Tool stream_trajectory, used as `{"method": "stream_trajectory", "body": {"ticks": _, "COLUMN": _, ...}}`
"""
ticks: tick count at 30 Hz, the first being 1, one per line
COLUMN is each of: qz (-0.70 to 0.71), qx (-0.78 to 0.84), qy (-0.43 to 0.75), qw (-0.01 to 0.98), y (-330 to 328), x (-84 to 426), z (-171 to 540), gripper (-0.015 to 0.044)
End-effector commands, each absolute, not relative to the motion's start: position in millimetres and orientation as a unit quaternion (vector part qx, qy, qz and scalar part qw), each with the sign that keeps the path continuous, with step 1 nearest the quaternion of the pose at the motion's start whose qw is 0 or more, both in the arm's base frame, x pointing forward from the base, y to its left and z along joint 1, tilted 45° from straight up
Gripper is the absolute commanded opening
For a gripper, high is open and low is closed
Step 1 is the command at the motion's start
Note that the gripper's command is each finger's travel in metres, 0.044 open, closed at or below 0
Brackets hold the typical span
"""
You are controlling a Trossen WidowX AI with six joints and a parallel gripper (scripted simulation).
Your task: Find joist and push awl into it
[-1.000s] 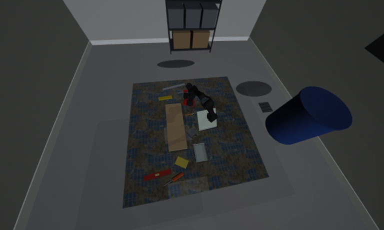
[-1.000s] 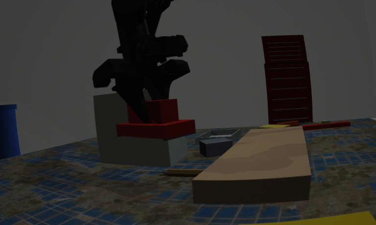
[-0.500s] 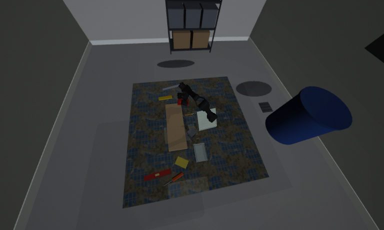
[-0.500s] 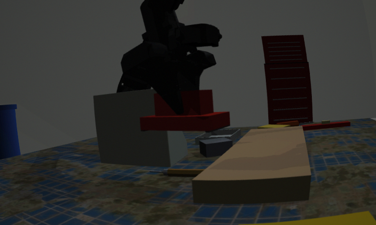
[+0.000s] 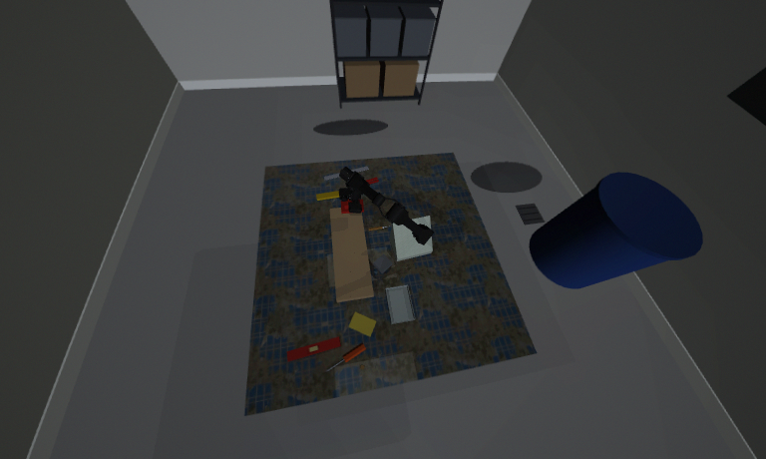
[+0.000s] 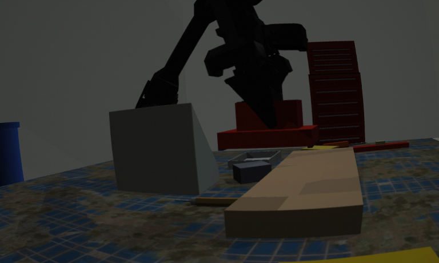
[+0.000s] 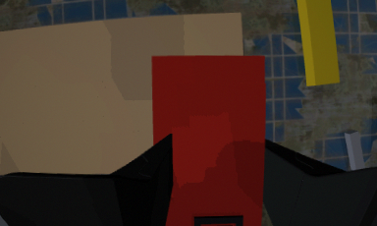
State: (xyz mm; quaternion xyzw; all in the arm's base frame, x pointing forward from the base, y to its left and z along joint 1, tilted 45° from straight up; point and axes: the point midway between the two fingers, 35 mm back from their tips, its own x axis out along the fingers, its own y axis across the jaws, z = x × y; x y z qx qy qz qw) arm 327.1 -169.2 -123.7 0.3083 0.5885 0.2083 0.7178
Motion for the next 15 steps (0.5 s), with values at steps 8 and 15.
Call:
{"method": "stream_trajectory", "body": {"ticks": 8, "qz": 0.225, "qx": 0.3, "qy": 0.576, "qw": 0.727, "y": -164.2, "x": 354.8, "z": -118.3, "gripper": 0.0}}
{"method": "stream_trajectory", "body": {"ticks": 15, "qz": 0.225, "qx": 0.3, "qy": 0.576, "qw": 0.727, "y": -155.3, "x": 355.3, "z": -128.9, "gripper": 0.0}}
